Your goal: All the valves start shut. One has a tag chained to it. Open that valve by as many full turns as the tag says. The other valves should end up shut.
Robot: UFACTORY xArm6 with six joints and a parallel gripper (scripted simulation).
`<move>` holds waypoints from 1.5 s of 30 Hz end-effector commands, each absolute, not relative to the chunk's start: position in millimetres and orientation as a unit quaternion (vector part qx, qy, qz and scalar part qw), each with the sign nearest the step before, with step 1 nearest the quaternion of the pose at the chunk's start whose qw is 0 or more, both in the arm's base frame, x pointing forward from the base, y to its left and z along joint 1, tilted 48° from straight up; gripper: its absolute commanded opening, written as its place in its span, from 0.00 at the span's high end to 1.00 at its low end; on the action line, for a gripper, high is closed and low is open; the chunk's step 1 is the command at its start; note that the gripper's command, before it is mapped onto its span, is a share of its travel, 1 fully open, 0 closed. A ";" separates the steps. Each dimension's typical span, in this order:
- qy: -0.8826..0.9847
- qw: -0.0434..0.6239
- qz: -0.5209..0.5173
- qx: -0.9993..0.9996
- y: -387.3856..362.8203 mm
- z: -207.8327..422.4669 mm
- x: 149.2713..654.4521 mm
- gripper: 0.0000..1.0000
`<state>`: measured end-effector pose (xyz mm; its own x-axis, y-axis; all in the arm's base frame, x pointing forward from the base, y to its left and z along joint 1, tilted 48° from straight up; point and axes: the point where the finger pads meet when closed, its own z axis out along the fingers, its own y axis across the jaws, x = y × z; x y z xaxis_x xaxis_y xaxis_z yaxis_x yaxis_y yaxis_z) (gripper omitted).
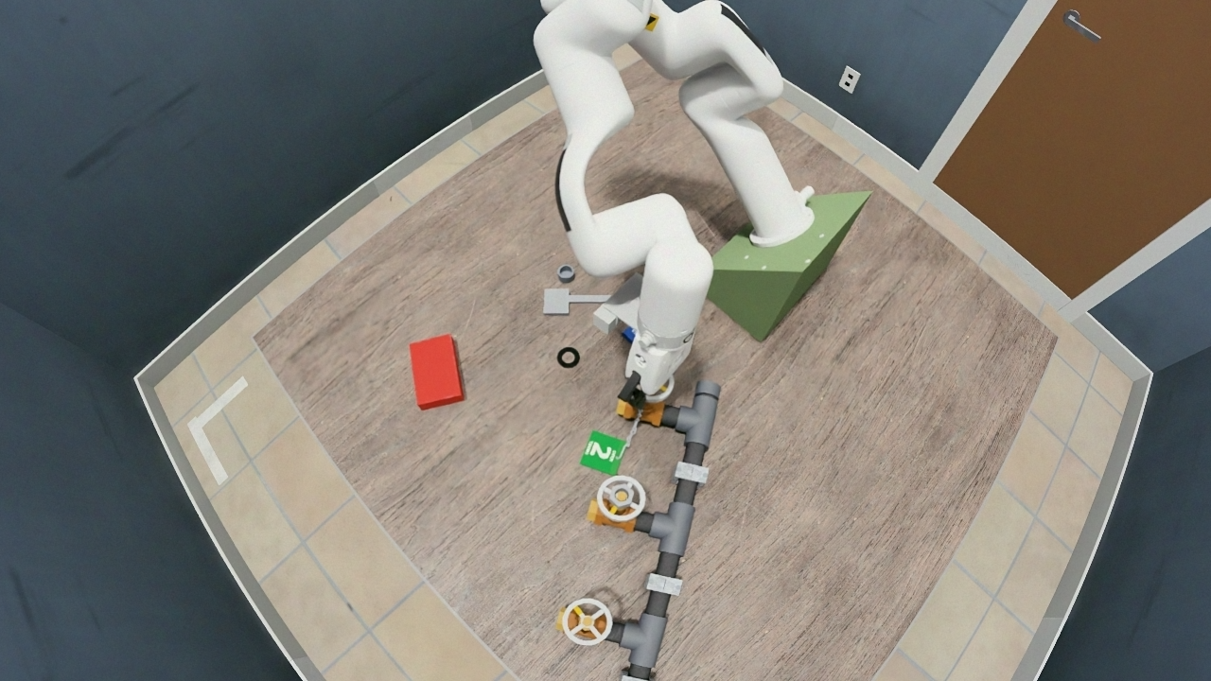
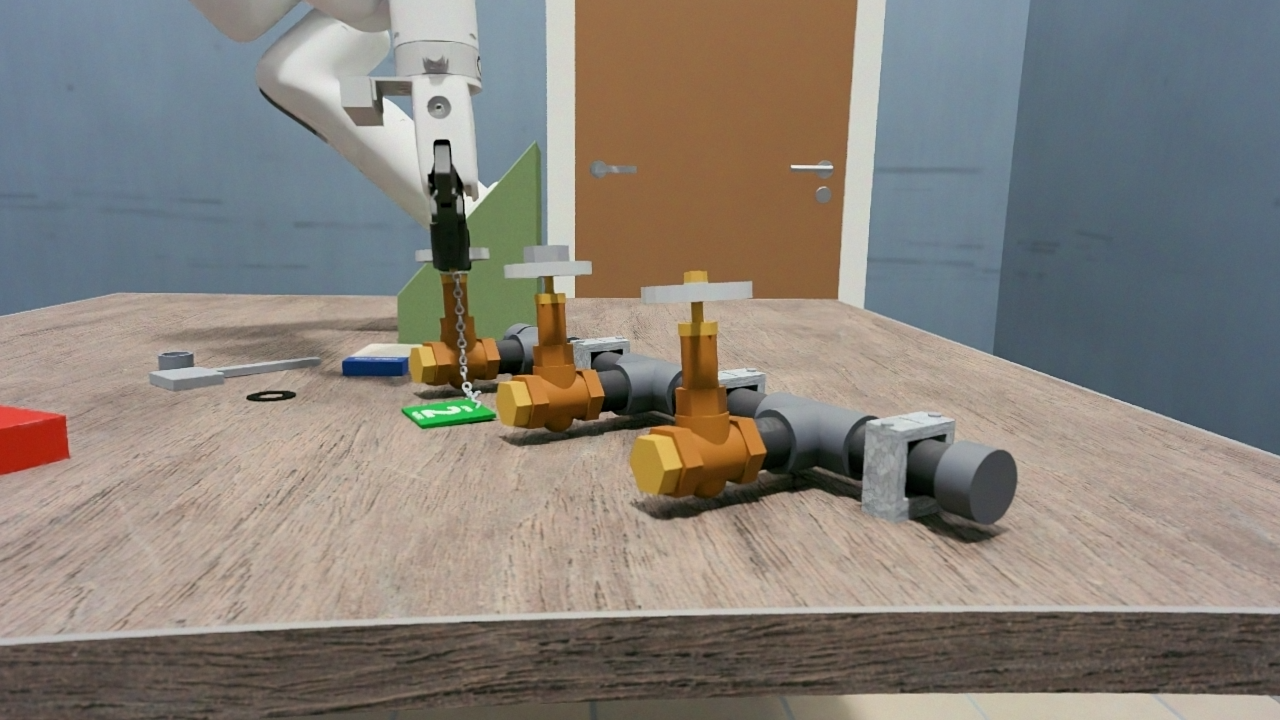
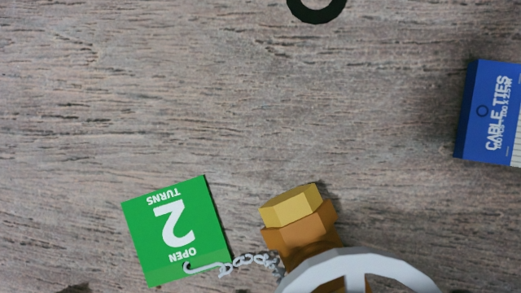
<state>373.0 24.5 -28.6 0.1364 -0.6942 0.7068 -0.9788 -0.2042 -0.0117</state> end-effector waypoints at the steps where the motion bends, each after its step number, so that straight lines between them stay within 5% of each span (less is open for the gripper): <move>1: -0.585 0.236 0.301 0.716 25.3 -28.2 373.9 1.00; 45: -0.456 0.283 0.257 0.804 25.3 -28.2 373.9 1.00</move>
